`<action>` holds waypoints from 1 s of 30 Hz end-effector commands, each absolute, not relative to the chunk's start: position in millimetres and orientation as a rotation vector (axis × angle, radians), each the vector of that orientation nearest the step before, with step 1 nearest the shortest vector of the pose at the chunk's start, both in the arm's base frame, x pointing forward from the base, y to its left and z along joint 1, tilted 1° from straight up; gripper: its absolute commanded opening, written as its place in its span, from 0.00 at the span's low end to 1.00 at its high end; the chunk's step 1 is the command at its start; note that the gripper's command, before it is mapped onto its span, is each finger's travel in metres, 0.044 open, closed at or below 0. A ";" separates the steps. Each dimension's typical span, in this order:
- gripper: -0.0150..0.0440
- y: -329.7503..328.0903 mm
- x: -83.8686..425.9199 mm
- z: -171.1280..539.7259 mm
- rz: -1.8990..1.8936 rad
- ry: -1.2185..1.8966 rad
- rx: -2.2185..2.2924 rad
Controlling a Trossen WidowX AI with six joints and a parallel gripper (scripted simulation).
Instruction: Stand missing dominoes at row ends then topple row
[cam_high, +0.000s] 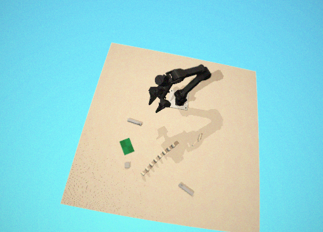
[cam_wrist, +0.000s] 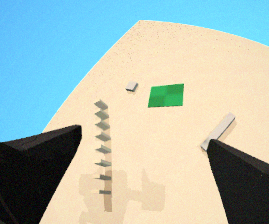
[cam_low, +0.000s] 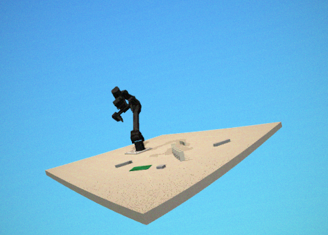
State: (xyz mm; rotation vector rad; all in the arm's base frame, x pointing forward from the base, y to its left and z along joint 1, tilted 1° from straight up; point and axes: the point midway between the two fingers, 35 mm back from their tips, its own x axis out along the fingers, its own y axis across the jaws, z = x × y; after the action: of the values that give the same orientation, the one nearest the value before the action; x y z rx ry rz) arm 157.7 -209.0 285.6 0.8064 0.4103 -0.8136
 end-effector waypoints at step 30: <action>1.00 78.4 346.8 115.0 -0.605 1.464 0.620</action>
State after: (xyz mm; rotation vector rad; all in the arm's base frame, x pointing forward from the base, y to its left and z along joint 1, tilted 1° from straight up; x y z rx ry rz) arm 345.2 76.2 113.8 0.6191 1.4782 -0.5835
